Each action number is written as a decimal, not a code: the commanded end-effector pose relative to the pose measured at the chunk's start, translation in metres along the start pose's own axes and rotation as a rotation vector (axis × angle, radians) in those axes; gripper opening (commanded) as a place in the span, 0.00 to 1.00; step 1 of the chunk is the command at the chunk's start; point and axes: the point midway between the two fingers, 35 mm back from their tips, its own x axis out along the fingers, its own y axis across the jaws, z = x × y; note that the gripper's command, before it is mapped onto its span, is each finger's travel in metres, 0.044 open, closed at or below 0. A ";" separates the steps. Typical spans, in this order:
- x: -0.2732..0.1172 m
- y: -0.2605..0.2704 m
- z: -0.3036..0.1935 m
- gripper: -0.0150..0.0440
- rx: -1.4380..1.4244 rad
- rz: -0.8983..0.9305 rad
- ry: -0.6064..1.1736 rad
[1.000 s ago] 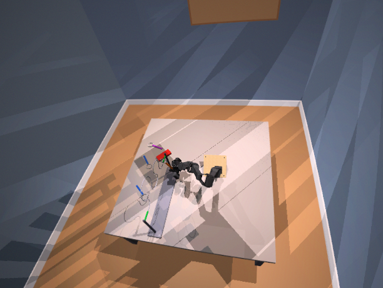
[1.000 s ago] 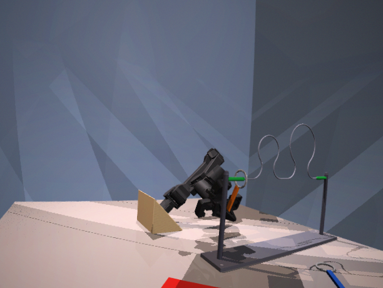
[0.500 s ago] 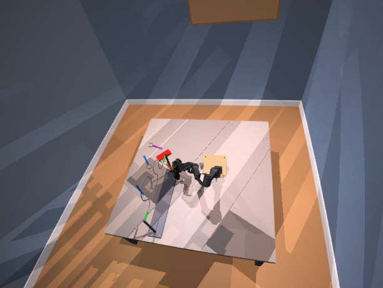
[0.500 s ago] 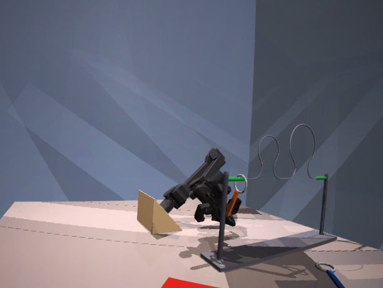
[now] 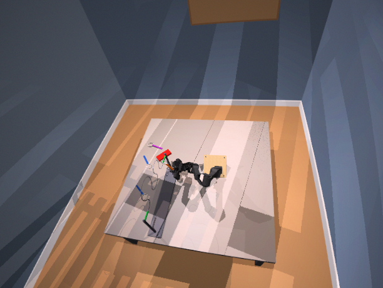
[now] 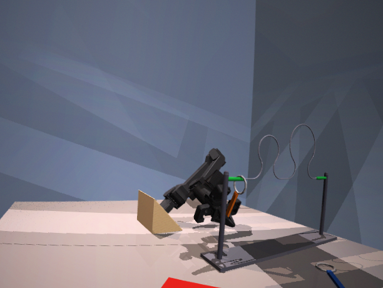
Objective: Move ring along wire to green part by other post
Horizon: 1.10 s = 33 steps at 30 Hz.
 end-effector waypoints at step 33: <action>-0.050 -0.001 -0.001 0.53 0.004 -0.006 0.001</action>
